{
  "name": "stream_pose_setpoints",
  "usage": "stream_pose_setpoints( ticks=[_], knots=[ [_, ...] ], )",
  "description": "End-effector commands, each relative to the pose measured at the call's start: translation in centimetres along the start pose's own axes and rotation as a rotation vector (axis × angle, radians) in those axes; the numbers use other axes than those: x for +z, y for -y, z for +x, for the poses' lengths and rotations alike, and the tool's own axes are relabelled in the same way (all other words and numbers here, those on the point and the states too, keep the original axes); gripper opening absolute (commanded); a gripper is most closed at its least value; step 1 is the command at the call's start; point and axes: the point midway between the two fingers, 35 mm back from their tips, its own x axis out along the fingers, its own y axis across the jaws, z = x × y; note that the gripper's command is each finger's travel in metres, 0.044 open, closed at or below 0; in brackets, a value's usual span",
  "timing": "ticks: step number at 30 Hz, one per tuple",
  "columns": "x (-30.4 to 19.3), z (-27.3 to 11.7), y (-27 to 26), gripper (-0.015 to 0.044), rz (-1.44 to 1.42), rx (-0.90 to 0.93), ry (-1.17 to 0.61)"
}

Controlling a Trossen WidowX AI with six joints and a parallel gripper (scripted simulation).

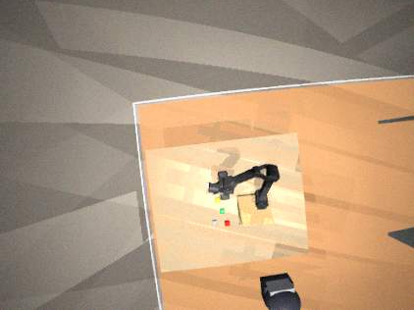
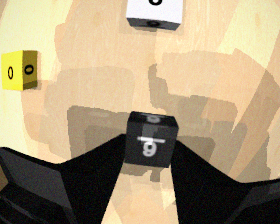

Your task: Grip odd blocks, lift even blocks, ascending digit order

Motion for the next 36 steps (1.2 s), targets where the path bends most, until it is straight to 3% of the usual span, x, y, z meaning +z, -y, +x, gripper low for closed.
stream_pose_setpoints(
  ticks=[1, 8, 19, 23, 27, 33, 36],
  knots=[
    [-0.3, 0.4, -0.3, 0.012, -0.013, 0.004, -0.01],
    [-0.3, 0.4, -0.3, 0.012, -0.013, 0.004, -0.01],
    [-0.3, 0.4, -0.3, 0.04, -0.013, 0.004, -0.01],
    [-0.3, 0.2, -0.3, 0.04, -0.013, 0.004, -0.01],
    [-0.2, -3.0, -0.3, 0.04, -0.013, 0.006, -0.01],
    [-0.2, -3.2, -0.3, 0.04, -0.013, 0.006, -0.01],
    [0.1, -5.5, -0.5, 0.0321, -0.014, 0.013, -0.009]
  ],
)
